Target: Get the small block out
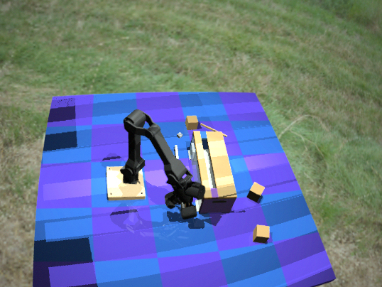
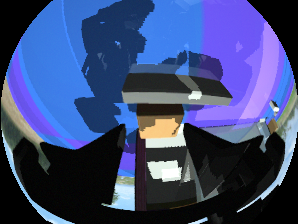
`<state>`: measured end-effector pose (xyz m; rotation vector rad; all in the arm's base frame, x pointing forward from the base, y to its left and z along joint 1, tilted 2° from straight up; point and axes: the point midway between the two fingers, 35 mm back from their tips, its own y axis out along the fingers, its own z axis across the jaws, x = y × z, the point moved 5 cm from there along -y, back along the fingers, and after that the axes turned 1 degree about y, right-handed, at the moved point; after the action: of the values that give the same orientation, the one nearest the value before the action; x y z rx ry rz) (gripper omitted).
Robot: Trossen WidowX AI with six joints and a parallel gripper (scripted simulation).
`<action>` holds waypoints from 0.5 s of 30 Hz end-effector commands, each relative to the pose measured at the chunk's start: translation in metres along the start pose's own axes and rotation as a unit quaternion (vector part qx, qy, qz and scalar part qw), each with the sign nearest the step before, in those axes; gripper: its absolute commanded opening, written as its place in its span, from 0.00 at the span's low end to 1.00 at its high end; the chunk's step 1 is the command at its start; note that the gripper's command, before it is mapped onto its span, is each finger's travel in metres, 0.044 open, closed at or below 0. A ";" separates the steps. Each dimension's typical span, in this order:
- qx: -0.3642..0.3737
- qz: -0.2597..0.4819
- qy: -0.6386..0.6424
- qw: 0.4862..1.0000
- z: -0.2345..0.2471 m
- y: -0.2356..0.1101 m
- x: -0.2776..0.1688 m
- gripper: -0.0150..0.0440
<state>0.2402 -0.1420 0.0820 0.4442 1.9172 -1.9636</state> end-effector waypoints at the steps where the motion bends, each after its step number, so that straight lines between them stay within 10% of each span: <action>1: -0.003 -0.006 0.004 1.000 -0.002 0.008 0.006 0.74; 15: -0.002 -0.006 0.000 1.000 -0.002 0.008 0.005 0.30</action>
<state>0.2396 -0.1406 0.0739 0.4400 1.9267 -1.9622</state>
